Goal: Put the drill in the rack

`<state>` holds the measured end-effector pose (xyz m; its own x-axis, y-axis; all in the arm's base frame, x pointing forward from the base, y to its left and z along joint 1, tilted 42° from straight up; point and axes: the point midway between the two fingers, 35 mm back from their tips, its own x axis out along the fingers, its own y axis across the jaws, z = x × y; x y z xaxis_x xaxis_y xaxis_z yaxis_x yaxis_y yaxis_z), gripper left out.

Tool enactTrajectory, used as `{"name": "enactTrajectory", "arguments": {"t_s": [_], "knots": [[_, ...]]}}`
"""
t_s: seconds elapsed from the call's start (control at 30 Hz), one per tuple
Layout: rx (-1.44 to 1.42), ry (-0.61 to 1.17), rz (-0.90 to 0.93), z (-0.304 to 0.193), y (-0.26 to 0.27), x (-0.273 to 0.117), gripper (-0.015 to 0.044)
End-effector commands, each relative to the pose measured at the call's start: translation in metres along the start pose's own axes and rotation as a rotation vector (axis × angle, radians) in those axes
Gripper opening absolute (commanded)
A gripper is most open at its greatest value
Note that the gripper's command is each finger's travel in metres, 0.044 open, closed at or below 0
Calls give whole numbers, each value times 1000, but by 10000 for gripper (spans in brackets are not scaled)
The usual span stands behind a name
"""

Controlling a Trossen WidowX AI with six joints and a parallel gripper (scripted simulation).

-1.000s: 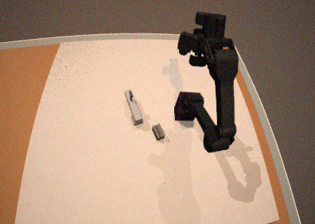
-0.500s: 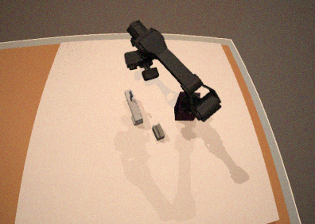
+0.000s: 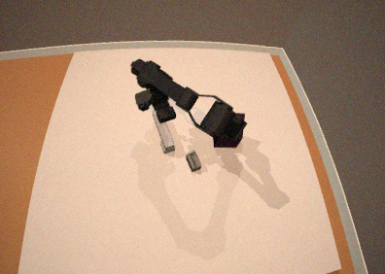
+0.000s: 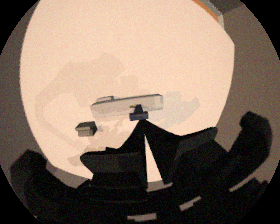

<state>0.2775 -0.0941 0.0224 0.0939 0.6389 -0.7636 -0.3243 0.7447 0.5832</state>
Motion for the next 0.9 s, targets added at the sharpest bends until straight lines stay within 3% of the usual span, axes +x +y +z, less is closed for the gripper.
{"name": "enactTrajectory", "arguments": {"t_s": [0.0,0.87], "knots": [[6,1,11,0,1,5,0],[11,-1,18,3,1,23,0]]}}
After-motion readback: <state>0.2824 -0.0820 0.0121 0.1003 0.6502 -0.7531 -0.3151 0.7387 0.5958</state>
